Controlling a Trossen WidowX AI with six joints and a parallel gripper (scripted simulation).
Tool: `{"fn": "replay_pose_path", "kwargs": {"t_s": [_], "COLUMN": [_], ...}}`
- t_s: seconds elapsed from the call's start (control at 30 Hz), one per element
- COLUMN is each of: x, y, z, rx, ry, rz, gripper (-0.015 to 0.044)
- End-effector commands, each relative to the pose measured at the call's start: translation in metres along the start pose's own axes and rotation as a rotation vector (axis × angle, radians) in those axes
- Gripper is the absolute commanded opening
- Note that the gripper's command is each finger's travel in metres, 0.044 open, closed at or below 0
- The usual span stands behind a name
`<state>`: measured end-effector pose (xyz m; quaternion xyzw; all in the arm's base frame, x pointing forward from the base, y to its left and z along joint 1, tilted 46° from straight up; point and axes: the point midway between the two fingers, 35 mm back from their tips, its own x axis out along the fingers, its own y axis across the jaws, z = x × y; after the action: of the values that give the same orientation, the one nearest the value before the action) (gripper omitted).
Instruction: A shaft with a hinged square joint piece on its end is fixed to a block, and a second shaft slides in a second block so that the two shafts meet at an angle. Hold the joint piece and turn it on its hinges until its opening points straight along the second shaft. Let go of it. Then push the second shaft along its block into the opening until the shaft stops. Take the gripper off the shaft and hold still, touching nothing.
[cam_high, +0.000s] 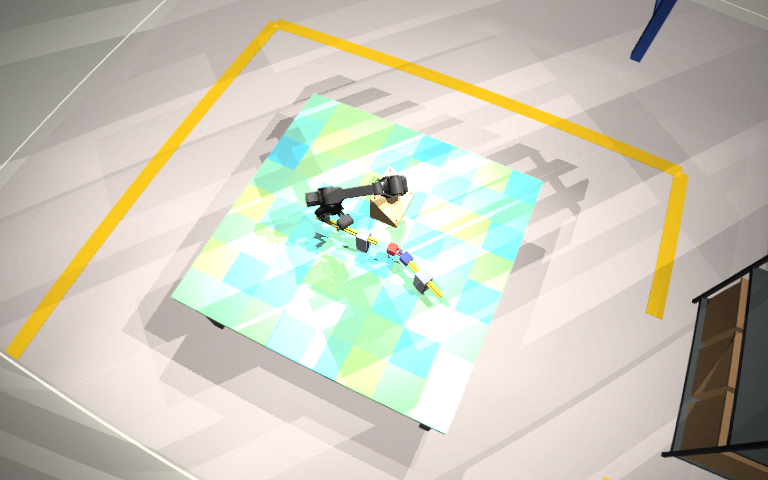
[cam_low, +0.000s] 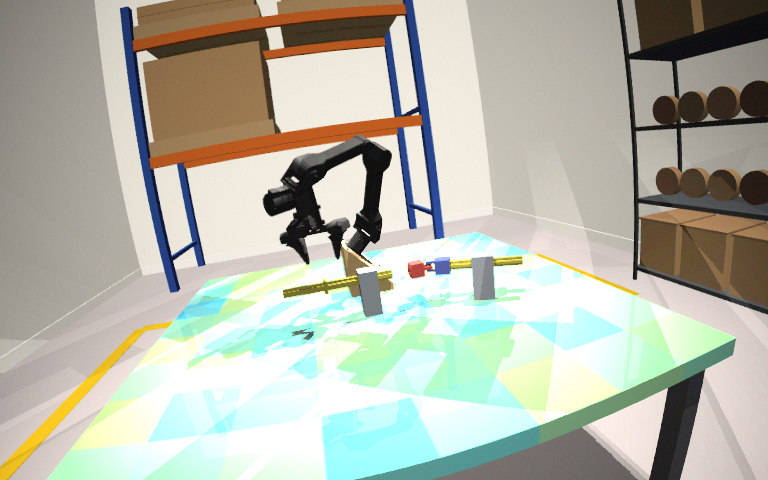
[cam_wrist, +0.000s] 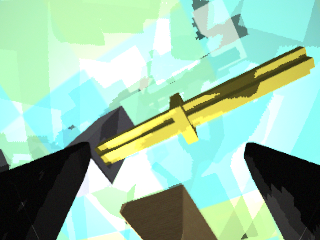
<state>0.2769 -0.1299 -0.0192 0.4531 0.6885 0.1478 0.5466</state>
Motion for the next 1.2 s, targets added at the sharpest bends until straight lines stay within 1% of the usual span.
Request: {"fn": "replay_pose_path", "kwargs": {"t_s": [0.0,0.4,0.57,0.67,1.17], "x": [-0.001,-0.006,-0.006,-0.004,0.019], "y": [-0.018,-0.072,-0.074,-0.075,-0.079], "z": [0.008,0.03,0.031,0.031,0.033], "rx": [-0.115,-0.49,-0.51,-0.46,0.051], "ry": [-0.008,-0.021,-0.021,-0.027,-0.085], "rz": [-0.027,-0.117,-0.123,-0.121,-0.093], "gripper": [0.044,0.044,0.044,0.044,0.044]}}
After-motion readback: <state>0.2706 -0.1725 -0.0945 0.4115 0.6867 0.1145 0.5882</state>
